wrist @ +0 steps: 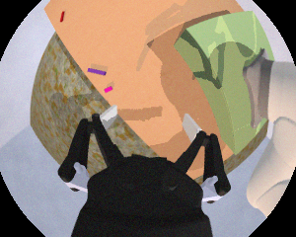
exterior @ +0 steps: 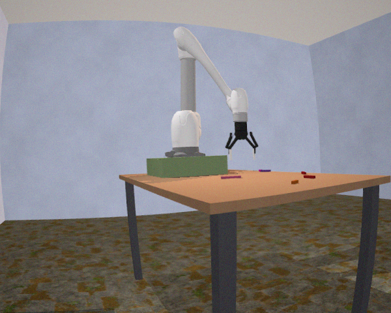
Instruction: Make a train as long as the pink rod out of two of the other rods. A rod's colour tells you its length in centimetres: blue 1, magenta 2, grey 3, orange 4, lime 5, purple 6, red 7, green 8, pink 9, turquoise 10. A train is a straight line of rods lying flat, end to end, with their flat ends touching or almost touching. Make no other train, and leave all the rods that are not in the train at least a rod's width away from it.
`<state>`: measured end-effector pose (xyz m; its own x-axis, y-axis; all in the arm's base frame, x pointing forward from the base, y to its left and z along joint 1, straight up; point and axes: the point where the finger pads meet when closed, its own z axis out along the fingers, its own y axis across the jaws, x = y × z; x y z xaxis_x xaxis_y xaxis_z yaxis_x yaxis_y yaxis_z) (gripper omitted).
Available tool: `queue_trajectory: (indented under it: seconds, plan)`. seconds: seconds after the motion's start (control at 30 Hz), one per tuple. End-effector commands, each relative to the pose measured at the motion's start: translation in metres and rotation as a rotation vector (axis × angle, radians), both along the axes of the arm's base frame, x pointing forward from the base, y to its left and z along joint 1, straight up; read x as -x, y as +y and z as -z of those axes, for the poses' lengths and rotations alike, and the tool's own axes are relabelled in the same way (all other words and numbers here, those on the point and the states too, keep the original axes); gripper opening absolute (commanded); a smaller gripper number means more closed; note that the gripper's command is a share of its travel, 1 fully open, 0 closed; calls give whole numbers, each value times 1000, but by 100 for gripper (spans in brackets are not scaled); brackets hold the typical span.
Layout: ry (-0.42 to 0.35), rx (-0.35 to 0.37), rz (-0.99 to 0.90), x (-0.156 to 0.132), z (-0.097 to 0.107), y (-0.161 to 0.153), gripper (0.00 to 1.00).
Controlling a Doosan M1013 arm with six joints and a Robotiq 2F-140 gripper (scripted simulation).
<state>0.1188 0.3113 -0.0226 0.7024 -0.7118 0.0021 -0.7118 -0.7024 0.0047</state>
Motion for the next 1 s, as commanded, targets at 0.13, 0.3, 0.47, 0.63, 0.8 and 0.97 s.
queue_trajectory:
  seconds: [0.13, 0.3, 0.47, 0.63, 0.8, 0.97]
  plan:
    - [-6, -3, -1, -1, 0, 0, 100]
    - [-6, -3, -12, -4, -1, 2, 100]
    - [-6, -3, -98, -31, -4, 16, 100]
    - [-5, -2, -219, -72, -8, 33, 100]
    - [-4, -2, -348, -118, -12, 46, 100]
    - [-3, -2, -471, -165, -15, 54, 100]
